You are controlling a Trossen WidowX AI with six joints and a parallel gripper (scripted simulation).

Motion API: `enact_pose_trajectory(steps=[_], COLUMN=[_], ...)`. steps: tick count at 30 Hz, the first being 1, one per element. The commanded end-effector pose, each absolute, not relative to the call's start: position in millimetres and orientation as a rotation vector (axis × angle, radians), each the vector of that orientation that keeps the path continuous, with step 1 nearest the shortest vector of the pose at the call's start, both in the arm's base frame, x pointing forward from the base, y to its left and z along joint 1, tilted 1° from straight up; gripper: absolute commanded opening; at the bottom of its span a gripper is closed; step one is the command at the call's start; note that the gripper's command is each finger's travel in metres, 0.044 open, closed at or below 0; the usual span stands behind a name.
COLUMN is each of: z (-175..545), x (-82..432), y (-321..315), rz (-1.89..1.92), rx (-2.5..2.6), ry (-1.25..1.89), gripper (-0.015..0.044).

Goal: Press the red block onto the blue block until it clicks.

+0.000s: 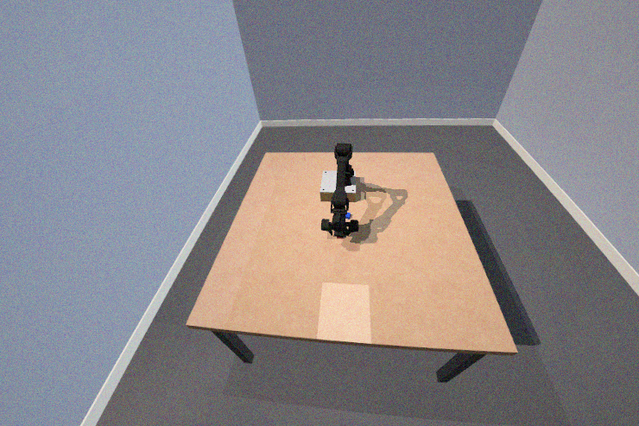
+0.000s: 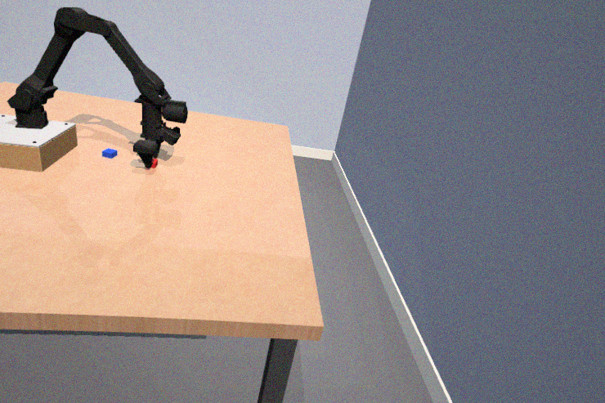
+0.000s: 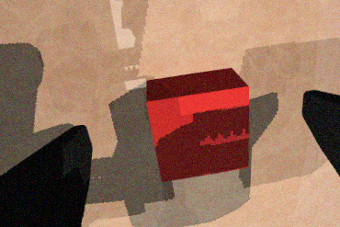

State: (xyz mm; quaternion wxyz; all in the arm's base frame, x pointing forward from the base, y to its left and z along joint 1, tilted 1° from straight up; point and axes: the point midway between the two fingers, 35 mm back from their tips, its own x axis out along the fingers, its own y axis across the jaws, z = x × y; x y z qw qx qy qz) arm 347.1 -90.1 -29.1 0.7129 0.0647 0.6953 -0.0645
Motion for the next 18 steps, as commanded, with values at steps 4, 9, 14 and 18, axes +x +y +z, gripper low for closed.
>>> enact_pose_trajectory(steps=[4, 9, 14, 18], z=[-32.5, -32.5, -32.5, -29.7], x=[344.9, 344.9, 344.9, 345.4], y=[-89.2, -89.2, -89.2, -89.5], rz=[-0.137, -0.137, -0.137, -0.137], rx=[0.144, 0.144, 0.144, 0.144], ry=[1.549, 1.549, 1.549, 1.549], gripper=[0.0230, 0.0138, 0.0105, 0.0019])
